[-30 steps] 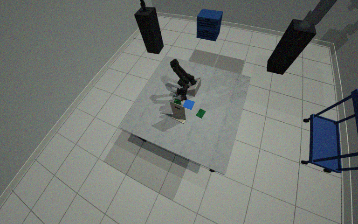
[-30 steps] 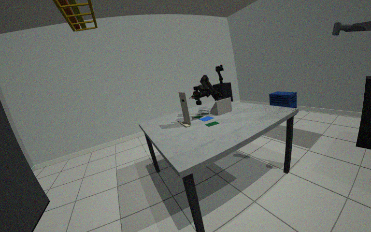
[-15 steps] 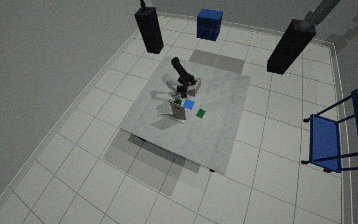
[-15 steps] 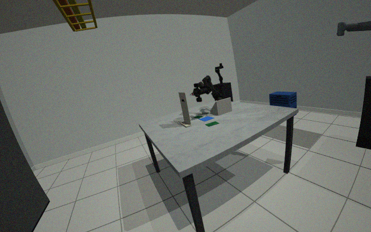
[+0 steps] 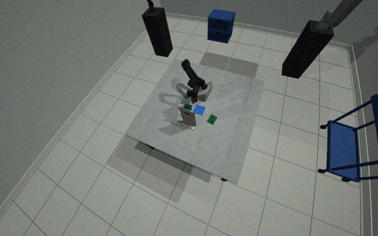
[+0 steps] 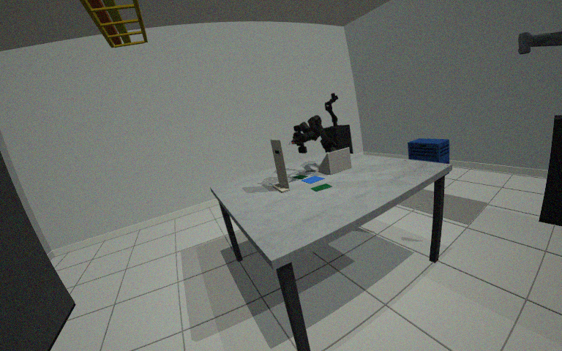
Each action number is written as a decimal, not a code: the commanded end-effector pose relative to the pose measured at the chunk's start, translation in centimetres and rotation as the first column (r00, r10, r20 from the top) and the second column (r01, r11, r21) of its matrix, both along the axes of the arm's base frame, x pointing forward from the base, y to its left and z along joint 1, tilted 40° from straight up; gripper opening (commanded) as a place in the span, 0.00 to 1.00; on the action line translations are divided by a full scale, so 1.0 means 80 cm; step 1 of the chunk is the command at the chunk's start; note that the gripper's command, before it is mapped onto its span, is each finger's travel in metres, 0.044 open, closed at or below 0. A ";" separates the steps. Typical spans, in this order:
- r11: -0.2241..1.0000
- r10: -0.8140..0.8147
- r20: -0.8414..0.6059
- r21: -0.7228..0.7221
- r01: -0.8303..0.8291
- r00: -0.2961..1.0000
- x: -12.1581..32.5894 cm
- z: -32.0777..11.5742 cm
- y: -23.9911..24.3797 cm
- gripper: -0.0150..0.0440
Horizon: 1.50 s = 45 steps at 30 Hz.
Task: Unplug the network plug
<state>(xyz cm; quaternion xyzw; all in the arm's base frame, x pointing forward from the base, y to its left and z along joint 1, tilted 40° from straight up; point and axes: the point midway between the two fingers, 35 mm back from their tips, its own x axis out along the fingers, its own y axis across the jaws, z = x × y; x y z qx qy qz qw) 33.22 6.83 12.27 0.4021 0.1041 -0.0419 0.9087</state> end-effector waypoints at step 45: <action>0.943 -0.150 -0.859 -0.273 -0.190 0.490 -0.113 -0.171 -0.111 0.25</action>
